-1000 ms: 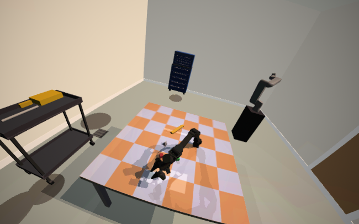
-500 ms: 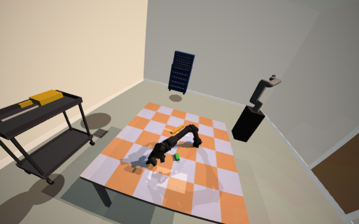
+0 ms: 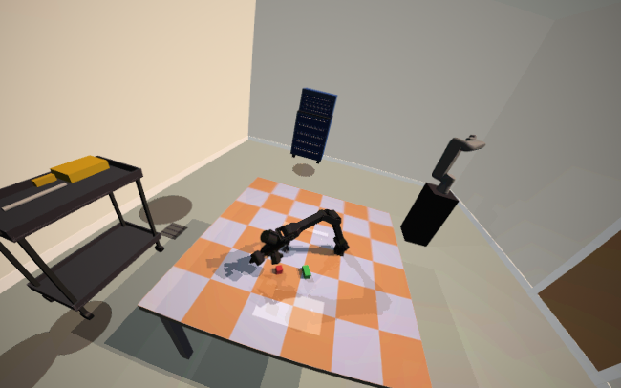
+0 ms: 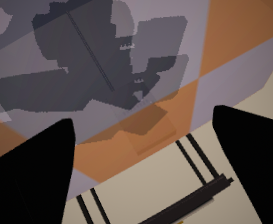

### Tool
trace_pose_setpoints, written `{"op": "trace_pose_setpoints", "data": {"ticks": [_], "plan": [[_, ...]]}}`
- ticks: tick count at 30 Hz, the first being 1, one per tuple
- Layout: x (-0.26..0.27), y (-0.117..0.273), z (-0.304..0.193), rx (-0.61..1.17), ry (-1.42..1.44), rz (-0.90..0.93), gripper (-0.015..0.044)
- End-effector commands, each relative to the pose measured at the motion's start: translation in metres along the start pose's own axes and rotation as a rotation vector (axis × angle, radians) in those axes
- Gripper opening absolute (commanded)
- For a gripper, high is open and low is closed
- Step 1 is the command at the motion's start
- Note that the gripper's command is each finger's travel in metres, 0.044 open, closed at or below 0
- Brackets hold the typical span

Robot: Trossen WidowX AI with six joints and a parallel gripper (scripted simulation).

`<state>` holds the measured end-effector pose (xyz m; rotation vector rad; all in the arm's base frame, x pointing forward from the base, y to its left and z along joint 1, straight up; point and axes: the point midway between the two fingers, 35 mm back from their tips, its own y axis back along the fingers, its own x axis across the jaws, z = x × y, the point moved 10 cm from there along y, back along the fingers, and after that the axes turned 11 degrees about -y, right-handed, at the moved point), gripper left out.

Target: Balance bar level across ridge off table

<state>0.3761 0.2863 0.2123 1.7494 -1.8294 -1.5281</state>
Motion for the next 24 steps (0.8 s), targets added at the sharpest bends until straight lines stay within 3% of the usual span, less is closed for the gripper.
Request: {"op": "trace_pose_setpoints", "data": {"ticks": [1, 24], "plan": [[0.014, 0.002, -0.018, 0.006, -0.059, 0.032, 0.0315], [0.115, 0.011, -0.105, 0.072, -0.432, 0.269, 0.0315]]}}
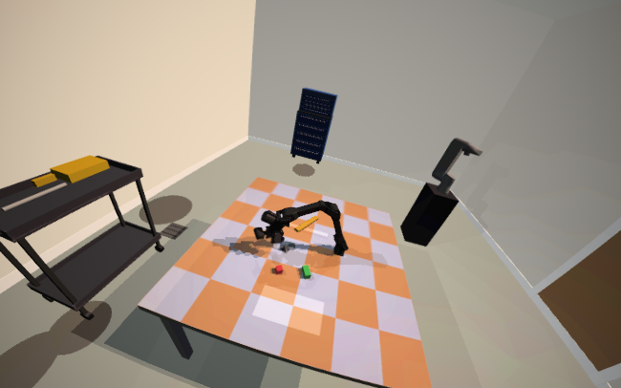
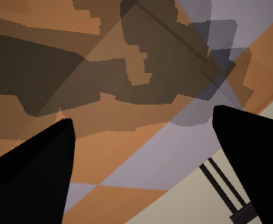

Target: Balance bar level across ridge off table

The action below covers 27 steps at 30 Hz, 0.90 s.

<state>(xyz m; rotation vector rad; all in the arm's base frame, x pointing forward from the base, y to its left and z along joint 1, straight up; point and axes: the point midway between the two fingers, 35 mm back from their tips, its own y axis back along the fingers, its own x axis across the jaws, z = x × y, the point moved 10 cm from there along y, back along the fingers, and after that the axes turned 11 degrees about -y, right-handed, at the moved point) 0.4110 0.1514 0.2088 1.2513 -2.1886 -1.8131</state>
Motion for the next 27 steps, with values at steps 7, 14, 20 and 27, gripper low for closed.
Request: {"op": "trace_pose_setpoints", "data": {"ticks": [7, 14, 20, 27], "plan": [[0.034, 0.002, -0.052, 0.021, -0.157, 0.088, 0.0315], [0.062, 0.004, -0.086, 0.031, -0.268, 0.156, 0.0315], [0.089, 0.008, -0.111, 0.038, -0.367, 0.213, 0.0315], [0.12, 0.016, -0.138, 0.045, -0.485, 0.278, 0.0315]]}}
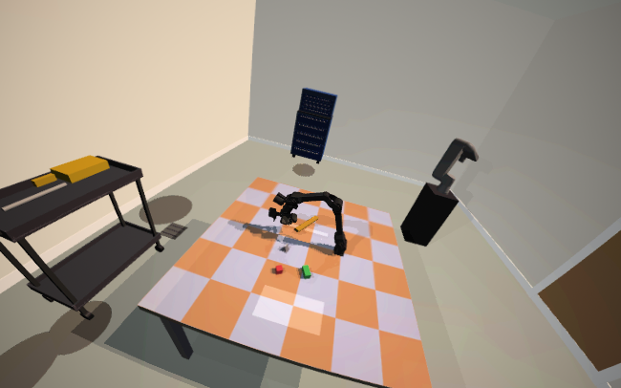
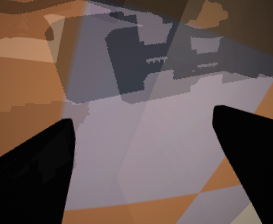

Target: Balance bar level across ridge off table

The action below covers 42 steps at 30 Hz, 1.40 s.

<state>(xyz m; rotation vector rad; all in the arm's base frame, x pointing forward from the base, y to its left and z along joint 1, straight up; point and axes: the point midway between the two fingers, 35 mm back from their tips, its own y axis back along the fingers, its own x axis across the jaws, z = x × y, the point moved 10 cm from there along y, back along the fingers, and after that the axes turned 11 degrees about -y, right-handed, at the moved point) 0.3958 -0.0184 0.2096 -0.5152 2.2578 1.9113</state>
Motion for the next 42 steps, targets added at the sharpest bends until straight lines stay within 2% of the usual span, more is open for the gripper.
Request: {"op": "trace_pose_setpoints", "data": {"ticks": [1, 22, 42], "plan": [[0.01, 0.003, -0.017, 0.0, -0.06, 0.026, 0.0315], [0.083, 0.012, -0.11, 0.0, -0.432, 0.207, 0.0315], [0.167, 0.034, -0.166, -0.024, -0.806, 0.355, 0.0315]]}}
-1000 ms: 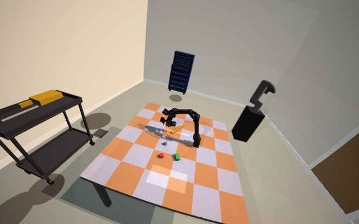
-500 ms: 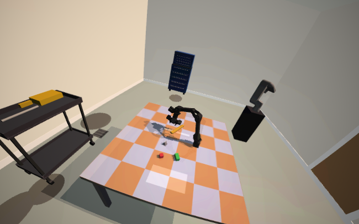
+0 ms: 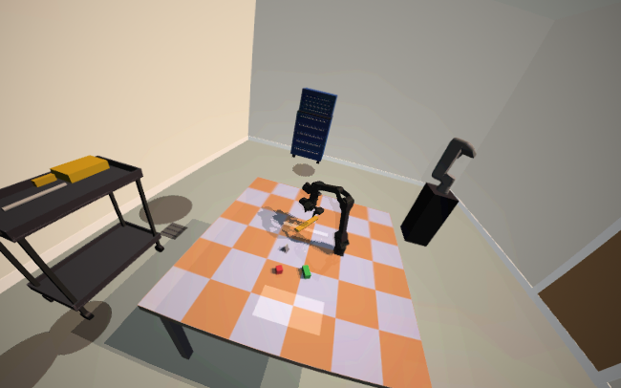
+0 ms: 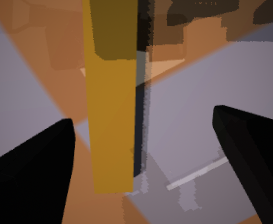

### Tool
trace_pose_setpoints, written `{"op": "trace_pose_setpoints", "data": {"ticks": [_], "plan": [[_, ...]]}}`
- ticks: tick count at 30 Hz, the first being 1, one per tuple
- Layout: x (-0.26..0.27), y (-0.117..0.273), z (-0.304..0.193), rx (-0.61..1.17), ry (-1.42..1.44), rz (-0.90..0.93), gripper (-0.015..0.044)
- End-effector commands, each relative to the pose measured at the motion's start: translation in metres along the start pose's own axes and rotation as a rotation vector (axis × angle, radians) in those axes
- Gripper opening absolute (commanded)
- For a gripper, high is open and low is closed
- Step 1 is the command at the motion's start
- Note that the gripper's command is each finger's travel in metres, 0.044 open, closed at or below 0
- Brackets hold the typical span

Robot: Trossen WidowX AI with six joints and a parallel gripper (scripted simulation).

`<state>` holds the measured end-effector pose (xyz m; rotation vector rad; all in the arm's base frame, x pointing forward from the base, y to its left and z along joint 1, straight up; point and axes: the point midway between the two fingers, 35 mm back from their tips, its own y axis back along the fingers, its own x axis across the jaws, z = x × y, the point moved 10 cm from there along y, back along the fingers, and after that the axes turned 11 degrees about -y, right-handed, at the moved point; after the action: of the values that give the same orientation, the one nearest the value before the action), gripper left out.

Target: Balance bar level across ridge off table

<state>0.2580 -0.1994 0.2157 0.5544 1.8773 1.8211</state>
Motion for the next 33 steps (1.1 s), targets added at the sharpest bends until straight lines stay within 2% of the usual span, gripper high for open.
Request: {"op": "trace_pose_setpoints", "data": {"ticks": [1, 6, 14, 33], "plan": [[0.008, 0.003, -0.014, -0.01, -0.063, 0.019, 0.0315], [0.009, -0.001, -0.017, -0.011, -0.075, 0.024, 0.0315], [0.01, -0.041, -0.016, -0.011, -0.075, 0.024, 0.0315], [0.011, -0.062, -0.016, -0.011, -0.075, 0.024, 0.0315]]}}
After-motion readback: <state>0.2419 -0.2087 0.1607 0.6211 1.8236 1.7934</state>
